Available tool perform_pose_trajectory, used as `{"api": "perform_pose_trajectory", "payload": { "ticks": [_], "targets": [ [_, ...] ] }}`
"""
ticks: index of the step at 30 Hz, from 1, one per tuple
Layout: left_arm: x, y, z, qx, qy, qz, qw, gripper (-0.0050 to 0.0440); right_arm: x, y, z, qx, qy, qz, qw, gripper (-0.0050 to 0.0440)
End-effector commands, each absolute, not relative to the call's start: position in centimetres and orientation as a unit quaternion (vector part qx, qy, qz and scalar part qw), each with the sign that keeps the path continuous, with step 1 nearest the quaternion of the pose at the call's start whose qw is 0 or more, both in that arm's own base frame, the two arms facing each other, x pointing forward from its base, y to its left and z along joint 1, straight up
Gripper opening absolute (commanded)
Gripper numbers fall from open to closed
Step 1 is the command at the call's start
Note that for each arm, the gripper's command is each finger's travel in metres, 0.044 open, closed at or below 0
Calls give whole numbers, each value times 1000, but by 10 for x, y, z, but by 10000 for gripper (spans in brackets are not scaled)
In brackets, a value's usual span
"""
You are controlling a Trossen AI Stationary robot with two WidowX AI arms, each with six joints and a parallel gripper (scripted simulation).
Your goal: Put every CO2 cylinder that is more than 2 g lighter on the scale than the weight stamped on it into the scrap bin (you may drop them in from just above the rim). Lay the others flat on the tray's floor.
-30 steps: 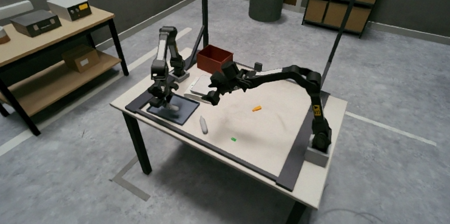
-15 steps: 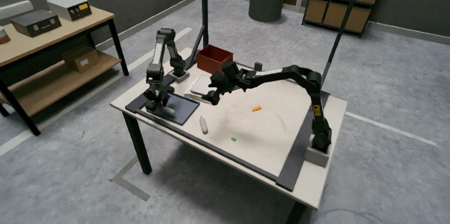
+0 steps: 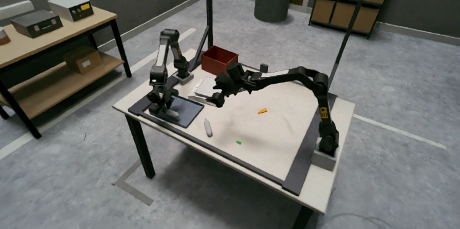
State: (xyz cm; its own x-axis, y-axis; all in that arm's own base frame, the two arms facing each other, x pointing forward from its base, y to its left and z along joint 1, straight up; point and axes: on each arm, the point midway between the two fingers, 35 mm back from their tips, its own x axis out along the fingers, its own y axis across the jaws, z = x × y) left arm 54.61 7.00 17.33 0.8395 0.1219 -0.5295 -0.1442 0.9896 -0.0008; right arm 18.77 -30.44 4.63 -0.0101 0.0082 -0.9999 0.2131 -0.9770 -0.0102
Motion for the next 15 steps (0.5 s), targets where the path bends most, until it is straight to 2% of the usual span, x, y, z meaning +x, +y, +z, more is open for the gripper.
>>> {"api": "perform_pose_trajectory", "payload": {
  "ticks": [1, 6, 9, 15],
  "targets": [
    [547, 69, 191, -19, 258, 68, 964, 440, 190, -305, 51, 706, 71, -700, 81, -50],
    [547, 69, 191, -19, 258, 68, 964, 440, 188, -302, 34, 703, 76, -703, 77, -50],
    [547, 69, 191, -19, 258, 68, 964, 440, 192, -309, 44, 709, 64, -697, 88, -50],
    [547, 69, 191, -19, 258, 68, 964, 440, 192, -309, 34, 707, 67, -699, 85, -50]
  ]
}}
